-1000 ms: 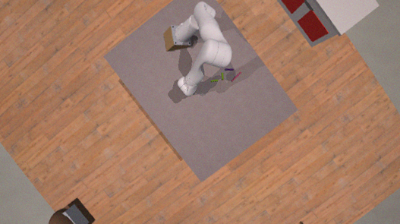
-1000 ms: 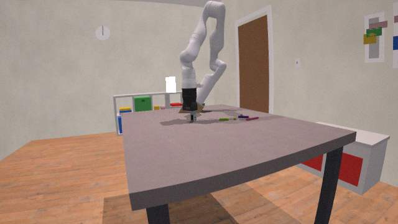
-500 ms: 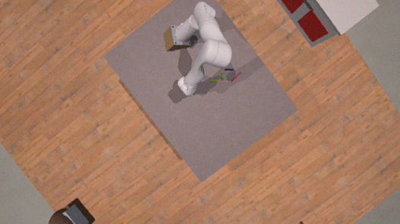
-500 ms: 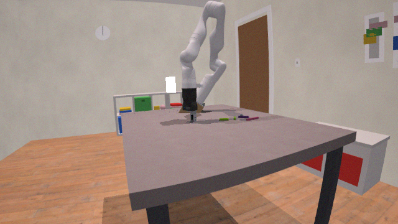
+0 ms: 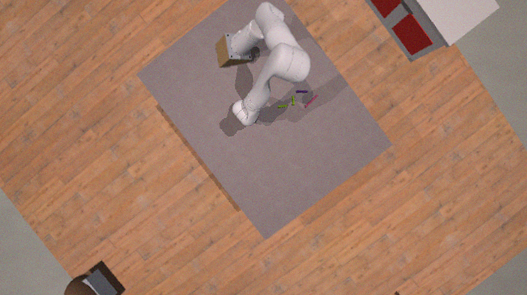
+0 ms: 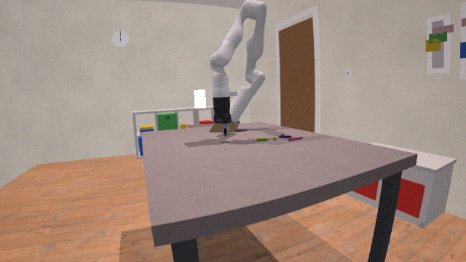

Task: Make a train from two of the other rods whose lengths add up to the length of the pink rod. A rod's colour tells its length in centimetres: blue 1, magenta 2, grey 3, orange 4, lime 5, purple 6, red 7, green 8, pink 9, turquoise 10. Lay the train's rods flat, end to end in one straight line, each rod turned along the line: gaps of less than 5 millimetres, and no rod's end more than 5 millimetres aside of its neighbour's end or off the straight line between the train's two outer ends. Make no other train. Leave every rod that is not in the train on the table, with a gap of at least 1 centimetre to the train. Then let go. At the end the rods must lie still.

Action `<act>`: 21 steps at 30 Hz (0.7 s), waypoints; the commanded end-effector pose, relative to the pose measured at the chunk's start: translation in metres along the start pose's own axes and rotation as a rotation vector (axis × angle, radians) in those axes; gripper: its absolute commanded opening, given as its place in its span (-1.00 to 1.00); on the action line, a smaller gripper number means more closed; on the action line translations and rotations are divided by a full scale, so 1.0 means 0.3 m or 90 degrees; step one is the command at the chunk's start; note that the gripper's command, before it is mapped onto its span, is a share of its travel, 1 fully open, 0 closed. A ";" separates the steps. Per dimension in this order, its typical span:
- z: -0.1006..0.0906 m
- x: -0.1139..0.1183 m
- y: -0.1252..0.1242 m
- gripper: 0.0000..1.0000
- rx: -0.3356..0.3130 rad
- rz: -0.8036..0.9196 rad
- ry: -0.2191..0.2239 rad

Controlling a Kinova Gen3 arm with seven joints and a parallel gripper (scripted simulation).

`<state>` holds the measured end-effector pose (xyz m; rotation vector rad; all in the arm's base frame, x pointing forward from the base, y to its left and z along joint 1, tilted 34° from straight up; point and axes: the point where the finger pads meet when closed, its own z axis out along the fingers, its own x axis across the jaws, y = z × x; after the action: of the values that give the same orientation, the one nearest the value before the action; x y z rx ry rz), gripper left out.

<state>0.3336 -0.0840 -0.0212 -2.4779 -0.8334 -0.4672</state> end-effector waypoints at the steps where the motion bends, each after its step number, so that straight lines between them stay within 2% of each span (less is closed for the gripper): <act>1: -0.071 0.009 0.023 -0.52 -0.016 -0.004 0.001; 4: -0.130 0.009 0.021 -0.52 -0.016 -0.004 0.001; 6: -0.130 0.009 0.021 -0.52 -0.016 -0.004 0.001; 12: -0.219 0.009 0.019 -0.52 -0.016 -0.004 0.001; 21: -0.245 0.009 0.019 -0.52 -0.016 -0.004 0.001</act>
<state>0.3266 -0.1248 0.0375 -2.4942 -0.8388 -0.4811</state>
